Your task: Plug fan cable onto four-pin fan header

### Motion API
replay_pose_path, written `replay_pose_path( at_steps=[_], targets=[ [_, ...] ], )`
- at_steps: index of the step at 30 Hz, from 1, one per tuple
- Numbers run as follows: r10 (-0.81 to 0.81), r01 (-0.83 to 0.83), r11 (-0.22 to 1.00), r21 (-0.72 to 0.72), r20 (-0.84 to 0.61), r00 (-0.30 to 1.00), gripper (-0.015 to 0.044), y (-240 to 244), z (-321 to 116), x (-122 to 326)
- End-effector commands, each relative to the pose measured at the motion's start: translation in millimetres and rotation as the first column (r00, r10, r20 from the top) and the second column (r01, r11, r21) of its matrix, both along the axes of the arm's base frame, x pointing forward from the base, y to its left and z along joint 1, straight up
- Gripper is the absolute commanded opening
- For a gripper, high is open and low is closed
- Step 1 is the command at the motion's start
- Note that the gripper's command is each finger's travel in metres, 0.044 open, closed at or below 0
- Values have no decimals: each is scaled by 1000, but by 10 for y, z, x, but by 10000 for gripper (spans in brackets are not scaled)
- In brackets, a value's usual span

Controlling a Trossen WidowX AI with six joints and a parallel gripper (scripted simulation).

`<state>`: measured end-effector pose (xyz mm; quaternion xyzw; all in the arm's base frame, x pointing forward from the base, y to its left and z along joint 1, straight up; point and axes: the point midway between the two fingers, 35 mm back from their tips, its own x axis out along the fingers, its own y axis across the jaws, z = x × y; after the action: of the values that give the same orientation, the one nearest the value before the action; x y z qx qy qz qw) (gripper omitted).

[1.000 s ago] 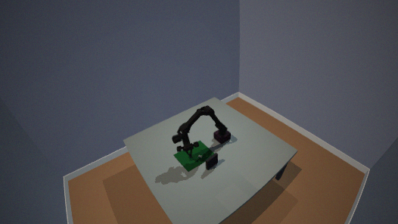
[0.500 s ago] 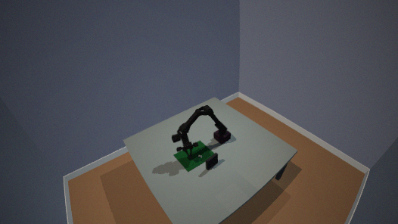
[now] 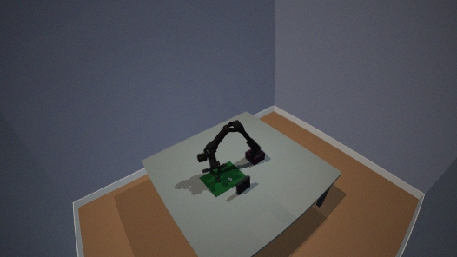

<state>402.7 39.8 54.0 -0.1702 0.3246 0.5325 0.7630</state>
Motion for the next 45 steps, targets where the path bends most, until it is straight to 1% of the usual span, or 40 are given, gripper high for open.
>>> replay_pose_path(
  at_steps=[1,17,35,40,45],
  targets=[
    [-2,0,999,53,26,1000,0,-19,-6,-8],
    [-28,-5,972,234,135,990,0,-112,31,-59],
    [-85,-35,910,414,268,960,0,-256,124,-176],
    [-106,-48,888,457,304,947,0,-301,156,-219],
    [-107,-48,887,459,306,946,0,-305,170,-222]
  ],
)
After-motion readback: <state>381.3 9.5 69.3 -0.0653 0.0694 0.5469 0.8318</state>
